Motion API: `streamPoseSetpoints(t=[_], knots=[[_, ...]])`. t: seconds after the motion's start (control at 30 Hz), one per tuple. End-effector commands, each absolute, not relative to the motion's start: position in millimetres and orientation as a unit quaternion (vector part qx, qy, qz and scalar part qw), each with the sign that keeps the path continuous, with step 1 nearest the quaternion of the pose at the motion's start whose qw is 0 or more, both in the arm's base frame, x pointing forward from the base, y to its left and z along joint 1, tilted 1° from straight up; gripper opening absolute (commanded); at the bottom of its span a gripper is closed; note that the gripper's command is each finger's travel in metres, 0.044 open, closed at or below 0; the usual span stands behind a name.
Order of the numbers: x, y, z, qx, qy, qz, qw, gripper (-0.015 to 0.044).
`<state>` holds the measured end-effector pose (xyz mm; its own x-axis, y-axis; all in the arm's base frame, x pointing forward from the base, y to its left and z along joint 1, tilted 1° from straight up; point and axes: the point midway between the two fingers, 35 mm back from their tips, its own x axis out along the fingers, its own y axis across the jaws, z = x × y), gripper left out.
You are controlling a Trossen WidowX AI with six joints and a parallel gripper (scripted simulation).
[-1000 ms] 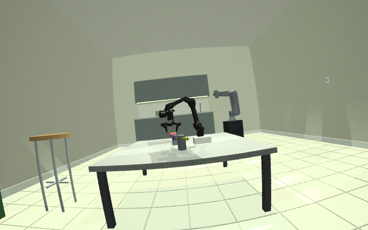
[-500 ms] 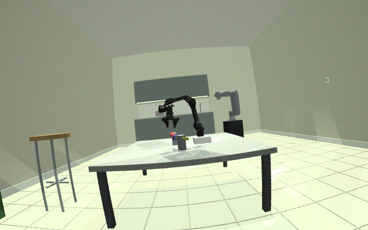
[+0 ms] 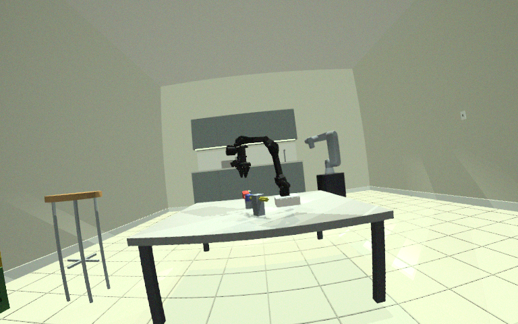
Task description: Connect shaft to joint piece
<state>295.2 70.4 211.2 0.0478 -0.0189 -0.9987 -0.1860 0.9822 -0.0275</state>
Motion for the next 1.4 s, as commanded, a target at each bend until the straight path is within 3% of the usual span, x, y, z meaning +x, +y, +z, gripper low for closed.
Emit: streamPoseSetpoints(t=[0.0,0.23,0.5,1.37], knots=[[292,69,223,-0.035,0.684,0.032,0.728,0.0440],[294,64,220,-0.027,0.686,0.025,0.727,0.0440],[299,1,189,0.056,0.692,-0.053,0.718,0.0440],[299,3,179,0.226,0.639,-0.273,0.683,0.0440]])
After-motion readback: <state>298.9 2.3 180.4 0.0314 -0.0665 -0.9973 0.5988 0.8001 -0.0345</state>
